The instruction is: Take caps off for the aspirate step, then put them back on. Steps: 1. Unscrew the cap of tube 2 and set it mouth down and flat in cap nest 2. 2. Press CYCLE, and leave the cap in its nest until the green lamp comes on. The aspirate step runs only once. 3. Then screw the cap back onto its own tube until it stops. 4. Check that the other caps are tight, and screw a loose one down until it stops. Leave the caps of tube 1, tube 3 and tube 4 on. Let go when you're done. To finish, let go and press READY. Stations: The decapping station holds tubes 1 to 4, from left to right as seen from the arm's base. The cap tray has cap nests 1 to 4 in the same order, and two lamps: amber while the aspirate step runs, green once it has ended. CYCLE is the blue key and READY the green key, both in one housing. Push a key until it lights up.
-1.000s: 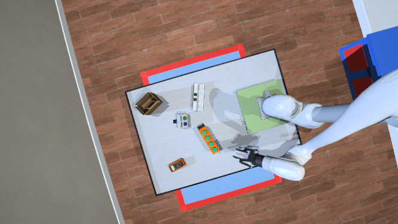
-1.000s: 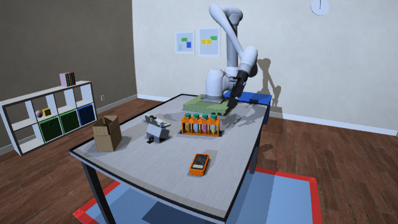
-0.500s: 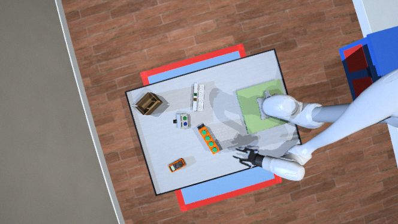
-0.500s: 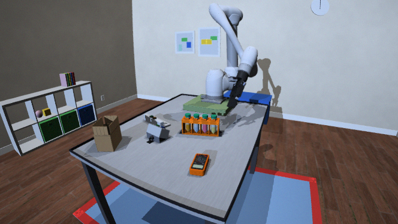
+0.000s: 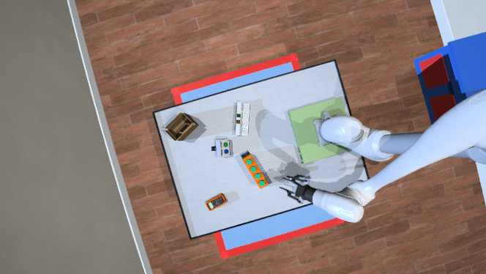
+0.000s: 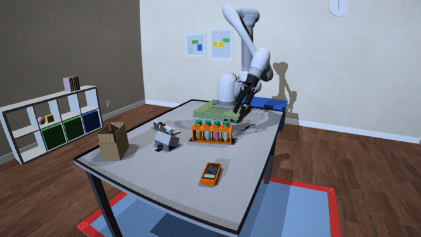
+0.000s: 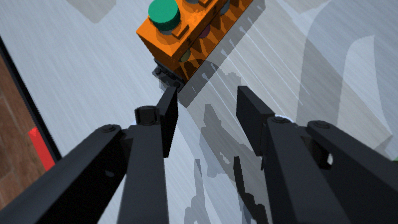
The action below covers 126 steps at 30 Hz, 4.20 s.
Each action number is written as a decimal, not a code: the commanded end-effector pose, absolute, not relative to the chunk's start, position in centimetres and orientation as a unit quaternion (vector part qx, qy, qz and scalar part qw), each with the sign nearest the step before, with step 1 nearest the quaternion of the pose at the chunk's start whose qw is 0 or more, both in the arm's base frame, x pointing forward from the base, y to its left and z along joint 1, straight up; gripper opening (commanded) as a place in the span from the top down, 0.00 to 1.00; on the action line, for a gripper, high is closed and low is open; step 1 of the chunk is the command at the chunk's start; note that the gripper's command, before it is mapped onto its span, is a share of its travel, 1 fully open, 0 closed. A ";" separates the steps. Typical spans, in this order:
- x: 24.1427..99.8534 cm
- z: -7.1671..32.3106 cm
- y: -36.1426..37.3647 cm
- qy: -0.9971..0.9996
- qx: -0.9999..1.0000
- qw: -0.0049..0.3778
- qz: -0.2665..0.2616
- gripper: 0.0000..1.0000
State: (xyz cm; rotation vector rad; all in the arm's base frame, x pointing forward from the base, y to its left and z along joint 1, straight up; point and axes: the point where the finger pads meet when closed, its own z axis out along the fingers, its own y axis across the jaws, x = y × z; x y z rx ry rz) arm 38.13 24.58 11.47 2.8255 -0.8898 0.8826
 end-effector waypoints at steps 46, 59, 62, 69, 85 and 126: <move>47.1 11.8 10.5 0.340 0.930 0.140 0.014 0.59; 49.3 12.2 6.4 0.500 0.861 0.097 -0.025 0.59; 49.6 12.3 5.7 0.541 0.836 0.083 -0.030 0.59; 50.8 12.7 3.2 0.633 0.772 0.051 -0.033 0.59; 53.3 13.7 -2.2 0.791 0.611 0.002 -0.005 0.59; 53.4 13.9 15.5 0.629 0.777 0.001 -0.002 0.59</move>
